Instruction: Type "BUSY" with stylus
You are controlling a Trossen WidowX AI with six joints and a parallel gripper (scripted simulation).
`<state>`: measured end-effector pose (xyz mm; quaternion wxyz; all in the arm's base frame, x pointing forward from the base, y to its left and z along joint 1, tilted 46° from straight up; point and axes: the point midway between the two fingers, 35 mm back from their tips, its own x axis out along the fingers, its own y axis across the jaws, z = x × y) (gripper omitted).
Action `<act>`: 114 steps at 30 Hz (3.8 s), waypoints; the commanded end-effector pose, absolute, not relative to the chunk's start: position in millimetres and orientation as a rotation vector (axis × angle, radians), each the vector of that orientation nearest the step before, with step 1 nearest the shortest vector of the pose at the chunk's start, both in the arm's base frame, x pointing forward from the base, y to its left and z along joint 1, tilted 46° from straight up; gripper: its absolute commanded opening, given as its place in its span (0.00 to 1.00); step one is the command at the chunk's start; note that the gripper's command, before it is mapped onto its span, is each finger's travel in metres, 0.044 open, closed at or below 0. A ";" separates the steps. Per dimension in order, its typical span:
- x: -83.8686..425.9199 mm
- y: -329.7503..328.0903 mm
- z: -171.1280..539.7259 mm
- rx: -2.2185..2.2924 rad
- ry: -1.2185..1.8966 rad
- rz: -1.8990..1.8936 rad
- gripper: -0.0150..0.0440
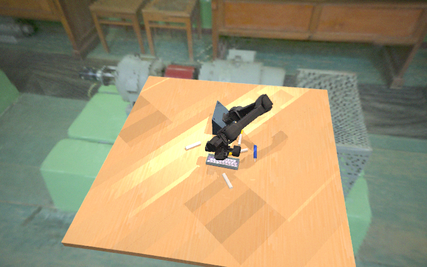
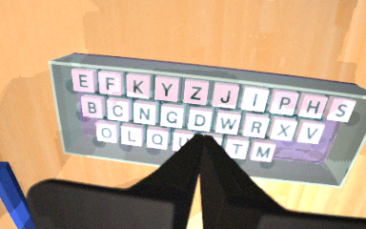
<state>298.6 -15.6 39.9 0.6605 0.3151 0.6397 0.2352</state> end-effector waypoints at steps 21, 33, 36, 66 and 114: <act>287.6 -53.3 0.2 0.702 1.449 0.533 0.25; 267.6 -37.8 13.2 0.703 1.450 0.533 0.25; 267.6 -37.8 13.2 0.703 1.450 0.533 0.25; 272.2 -30.6 100.4 0.711 1.441 0.526 0.25; 201.3 93.1 172.1 0.698 0.929 0.426 0.51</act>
